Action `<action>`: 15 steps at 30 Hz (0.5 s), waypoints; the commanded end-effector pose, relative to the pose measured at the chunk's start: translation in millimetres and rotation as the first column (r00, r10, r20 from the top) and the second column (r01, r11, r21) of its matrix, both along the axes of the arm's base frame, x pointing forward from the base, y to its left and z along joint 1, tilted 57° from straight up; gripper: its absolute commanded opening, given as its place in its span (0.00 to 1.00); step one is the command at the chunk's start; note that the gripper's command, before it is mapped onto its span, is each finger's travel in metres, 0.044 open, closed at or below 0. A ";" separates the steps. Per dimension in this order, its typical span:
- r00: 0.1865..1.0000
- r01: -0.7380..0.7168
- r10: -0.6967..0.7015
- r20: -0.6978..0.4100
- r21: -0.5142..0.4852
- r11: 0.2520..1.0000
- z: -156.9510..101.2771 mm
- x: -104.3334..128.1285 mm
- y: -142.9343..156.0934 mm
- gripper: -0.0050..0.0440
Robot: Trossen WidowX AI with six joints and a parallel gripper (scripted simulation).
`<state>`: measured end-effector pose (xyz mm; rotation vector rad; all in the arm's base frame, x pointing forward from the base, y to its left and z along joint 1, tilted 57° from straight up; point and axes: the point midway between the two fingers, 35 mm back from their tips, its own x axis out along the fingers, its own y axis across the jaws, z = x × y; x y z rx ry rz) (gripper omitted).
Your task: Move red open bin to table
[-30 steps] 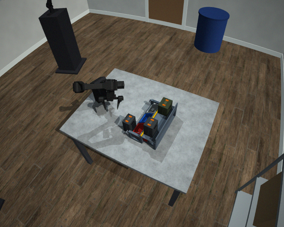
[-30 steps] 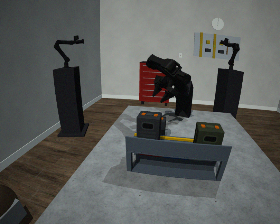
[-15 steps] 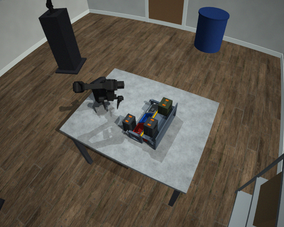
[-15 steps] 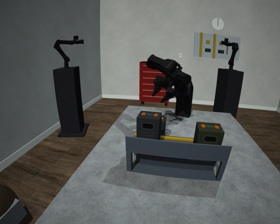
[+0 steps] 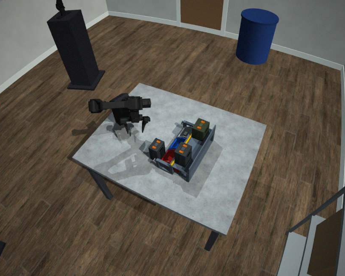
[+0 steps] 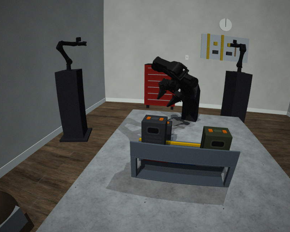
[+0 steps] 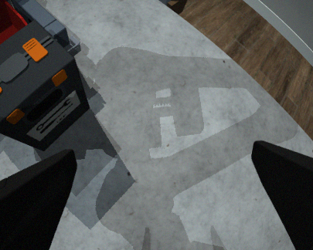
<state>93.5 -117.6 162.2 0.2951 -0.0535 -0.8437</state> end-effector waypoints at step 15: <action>0.970 -0.243 0.242 -0.024 -0.083 0.966 1.0 25.0 -33.4 1.00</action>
